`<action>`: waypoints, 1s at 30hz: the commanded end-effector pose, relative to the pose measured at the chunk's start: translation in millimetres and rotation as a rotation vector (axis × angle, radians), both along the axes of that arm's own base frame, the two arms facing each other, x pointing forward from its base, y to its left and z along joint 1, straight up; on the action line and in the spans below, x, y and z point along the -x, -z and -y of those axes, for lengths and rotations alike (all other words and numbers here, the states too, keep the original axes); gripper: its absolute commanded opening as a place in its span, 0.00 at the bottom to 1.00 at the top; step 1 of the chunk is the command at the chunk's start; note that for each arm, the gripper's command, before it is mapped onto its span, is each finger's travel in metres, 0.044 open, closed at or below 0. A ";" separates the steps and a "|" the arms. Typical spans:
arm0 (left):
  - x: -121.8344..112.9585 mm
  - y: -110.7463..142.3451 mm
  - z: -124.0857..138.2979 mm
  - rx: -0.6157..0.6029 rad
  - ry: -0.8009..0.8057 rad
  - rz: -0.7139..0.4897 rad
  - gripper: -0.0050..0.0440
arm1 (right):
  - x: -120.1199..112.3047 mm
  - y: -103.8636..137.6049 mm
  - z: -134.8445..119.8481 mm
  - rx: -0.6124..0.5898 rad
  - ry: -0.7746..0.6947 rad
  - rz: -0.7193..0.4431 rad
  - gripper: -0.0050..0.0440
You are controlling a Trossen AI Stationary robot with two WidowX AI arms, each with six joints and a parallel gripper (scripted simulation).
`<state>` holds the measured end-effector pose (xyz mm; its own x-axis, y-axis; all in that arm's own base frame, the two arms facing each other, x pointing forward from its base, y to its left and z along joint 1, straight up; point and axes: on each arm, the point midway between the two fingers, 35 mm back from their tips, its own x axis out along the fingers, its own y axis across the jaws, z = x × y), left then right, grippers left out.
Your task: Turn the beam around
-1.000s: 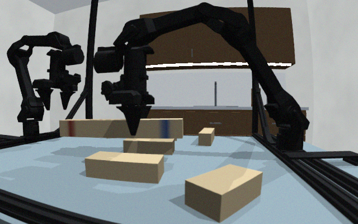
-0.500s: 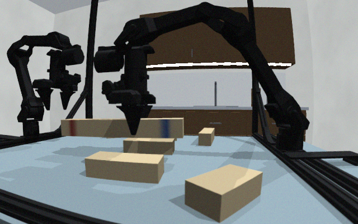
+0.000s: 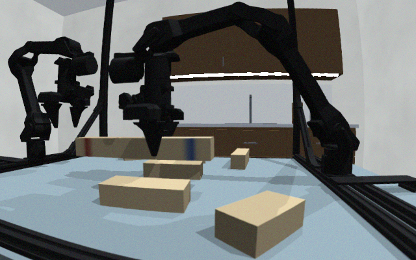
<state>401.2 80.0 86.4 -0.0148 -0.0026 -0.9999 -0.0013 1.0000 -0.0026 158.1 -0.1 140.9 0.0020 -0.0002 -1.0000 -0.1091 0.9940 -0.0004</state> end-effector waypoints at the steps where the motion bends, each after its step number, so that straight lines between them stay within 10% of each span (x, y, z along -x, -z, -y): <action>1: -0.2 -5.5 -0.8 -0.002 0.032 0.015 0.10 | 0.6 0.0 -0.1 0.000 0.005 -0.002 1.00; 30: 1.1 -5.5 -5.6 0.000 0.307 0.015 0.10 | 0.6 0.0 -0.1 0.000 0.005 -0.002 1.00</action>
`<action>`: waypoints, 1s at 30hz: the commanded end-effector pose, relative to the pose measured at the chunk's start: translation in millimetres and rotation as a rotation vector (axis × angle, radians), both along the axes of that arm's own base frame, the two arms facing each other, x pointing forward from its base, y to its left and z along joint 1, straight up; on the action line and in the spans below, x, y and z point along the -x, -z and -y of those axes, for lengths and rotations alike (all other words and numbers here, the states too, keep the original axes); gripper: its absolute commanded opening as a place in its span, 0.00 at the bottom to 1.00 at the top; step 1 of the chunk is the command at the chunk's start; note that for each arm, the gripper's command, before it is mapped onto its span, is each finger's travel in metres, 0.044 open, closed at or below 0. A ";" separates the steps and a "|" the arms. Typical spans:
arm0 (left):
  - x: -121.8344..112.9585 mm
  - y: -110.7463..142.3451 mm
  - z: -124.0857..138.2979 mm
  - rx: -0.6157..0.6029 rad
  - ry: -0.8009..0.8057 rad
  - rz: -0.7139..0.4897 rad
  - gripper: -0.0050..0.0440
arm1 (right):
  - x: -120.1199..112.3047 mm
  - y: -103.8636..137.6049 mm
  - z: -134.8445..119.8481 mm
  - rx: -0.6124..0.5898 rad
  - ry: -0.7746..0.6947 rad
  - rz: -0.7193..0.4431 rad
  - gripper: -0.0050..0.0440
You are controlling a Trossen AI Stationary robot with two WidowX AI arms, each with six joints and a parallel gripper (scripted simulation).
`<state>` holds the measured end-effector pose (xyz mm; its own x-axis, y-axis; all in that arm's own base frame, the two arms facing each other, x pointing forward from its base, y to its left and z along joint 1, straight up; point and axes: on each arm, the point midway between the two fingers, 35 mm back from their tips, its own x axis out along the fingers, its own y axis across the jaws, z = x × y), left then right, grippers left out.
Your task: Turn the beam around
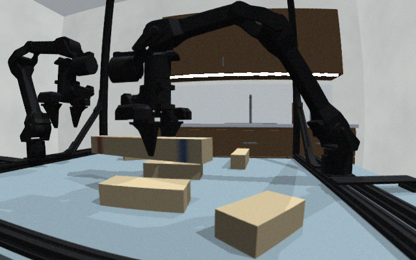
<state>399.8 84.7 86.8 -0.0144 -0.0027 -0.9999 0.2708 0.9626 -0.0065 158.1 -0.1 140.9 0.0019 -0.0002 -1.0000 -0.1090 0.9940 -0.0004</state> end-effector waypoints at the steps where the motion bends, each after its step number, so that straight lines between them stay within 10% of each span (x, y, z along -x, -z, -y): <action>1: -0.3 -5.1 -0.9 -0.003 0.031 0.014 0.10 | 0.6 0.0 -0.1 0.000 0.005 -0.002 1.00; 30: 1.1 -5.1 -6.1 0.000 0.331 0.015 0.10 | 0.6 0.0 -0.1 0.000 0.005 -0.002 1.00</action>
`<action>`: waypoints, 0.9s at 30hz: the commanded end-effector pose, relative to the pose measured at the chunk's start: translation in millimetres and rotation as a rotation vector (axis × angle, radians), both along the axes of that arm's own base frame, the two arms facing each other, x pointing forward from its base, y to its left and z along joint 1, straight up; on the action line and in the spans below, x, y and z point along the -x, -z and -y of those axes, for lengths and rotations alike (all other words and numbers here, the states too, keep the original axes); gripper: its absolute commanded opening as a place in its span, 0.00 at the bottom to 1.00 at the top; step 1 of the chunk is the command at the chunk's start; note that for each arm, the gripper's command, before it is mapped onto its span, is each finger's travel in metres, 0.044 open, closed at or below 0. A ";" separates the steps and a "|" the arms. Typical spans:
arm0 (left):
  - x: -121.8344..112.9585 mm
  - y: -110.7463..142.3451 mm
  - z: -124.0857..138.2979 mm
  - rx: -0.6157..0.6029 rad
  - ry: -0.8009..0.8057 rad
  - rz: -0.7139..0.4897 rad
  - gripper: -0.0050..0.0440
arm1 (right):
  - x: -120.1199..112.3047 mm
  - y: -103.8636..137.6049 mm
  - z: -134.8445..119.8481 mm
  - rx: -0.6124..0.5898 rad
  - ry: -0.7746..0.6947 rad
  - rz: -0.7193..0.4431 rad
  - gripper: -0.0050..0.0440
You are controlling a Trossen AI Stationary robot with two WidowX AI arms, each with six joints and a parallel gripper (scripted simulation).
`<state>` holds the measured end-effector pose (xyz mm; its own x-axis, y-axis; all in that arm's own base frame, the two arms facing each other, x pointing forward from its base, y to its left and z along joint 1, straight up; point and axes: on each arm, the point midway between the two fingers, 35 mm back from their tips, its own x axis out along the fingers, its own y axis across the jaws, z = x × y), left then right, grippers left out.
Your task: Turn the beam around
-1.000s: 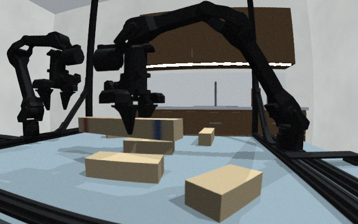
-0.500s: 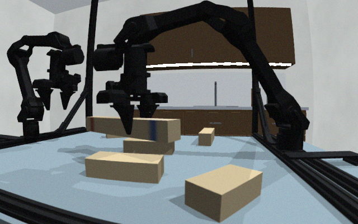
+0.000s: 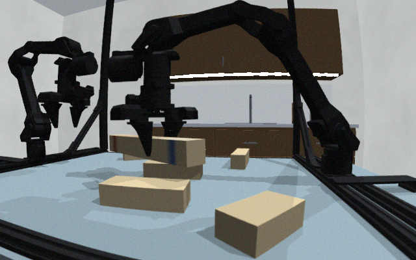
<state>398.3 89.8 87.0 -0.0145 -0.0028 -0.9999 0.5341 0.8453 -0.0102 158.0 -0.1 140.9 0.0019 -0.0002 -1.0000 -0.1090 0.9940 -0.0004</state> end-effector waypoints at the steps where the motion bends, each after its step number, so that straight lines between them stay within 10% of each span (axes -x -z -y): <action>1: -0.3 -4.9 -1.3 -0.002 0.053 0.015 0.10 | 0.5 0.0 -0.1 0.000 0.005 -0.002 1.00; 27: 0.8 -4.9 -5.6 -0.001 0.302 0.015 0.10 | 0.5 0.0 -0.1 0.000 0.005 -0.002 1.00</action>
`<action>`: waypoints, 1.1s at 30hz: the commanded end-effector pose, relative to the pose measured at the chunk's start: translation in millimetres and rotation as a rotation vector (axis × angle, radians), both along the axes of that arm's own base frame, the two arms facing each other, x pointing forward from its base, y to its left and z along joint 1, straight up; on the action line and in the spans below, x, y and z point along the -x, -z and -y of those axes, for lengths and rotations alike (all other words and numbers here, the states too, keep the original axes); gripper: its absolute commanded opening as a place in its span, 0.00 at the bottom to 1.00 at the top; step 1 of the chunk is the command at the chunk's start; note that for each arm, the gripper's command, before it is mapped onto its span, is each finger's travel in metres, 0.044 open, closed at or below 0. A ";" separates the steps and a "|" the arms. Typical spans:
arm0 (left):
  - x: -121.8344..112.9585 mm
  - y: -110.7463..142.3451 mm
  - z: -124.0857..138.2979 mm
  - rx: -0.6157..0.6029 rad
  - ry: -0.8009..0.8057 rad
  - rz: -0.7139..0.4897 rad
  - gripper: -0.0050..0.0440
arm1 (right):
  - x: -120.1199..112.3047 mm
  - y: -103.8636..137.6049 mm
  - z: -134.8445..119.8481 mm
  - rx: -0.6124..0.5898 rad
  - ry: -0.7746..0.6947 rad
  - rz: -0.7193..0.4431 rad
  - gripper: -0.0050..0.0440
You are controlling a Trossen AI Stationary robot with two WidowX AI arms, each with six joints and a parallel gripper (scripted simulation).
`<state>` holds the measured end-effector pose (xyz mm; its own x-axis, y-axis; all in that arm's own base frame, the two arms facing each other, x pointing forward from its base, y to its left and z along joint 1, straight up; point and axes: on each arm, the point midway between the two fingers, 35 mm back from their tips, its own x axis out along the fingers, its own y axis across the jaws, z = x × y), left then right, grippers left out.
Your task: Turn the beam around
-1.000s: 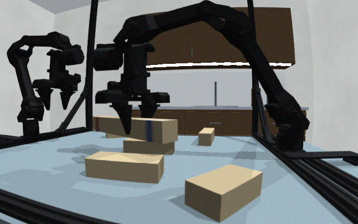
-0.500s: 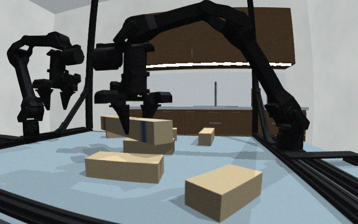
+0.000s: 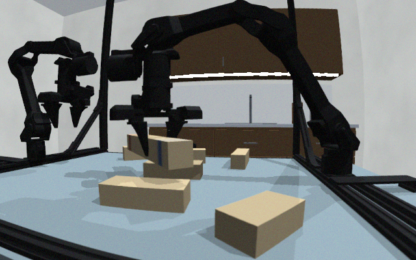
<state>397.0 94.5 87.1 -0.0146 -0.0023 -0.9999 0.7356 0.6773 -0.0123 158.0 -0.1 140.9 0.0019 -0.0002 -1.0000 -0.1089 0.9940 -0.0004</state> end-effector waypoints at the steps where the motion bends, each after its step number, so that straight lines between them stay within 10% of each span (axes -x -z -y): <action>1: -0.4 -4.8 -1.1 -0.002 0.050 0.015 0.10 | 0.5 0.0 -0.1 0.000 0.005 -0.002 1.00; 33: 1.4 -4.8 -7.9 0.000 0.367 0.015 0.10 | 0.5 0.0 -0.1 0.000 0.005 -0.002 1.00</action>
<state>395.4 101.1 87.3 -0.0137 -0.0018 -0.9999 0.9157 0.4016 -0.0133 158.0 -0.1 140.9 0.0018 -0.0002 -1.0000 -0.1089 0.9941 -0.0004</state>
